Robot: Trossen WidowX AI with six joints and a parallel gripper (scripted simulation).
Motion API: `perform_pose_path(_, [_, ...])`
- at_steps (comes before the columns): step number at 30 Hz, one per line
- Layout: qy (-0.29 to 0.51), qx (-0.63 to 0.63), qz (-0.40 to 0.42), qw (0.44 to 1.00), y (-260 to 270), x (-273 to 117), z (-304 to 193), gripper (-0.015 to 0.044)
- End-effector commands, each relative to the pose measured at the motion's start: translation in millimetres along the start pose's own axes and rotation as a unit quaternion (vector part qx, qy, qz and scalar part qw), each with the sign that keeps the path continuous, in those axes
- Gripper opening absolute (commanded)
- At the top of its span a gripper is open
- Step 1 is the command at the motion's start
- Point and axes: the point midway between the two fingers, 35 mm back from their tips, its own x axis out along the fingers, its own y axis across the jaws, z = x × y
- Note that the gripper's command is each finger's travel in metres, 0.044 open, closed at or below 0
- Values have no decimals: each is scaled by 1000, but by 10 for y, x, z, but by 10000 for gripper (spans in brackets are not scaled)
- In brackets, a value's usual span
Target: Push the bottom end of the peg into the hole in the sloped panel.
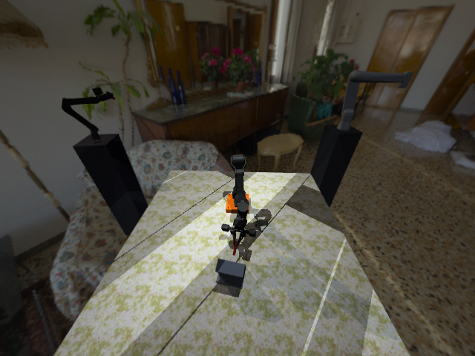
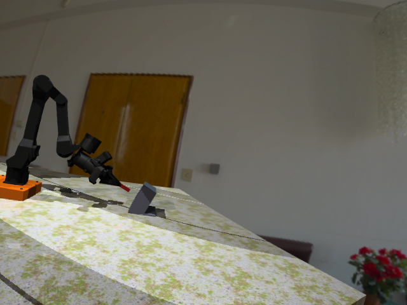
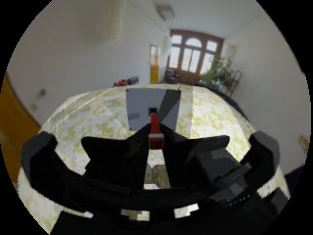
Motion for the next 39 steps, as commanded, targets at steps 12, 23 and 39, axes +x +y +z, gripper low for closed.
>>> perform_pose_path(12, [-7, 8, 3, 1000, 5, 129, -8, 0])
perform_pose_path(23, [-8, 9, 3, 1000, 8, 273, -3, 0])
perform_pose_path(39, [-5, 8, 1, 1000, 1, 239, -25, 0])
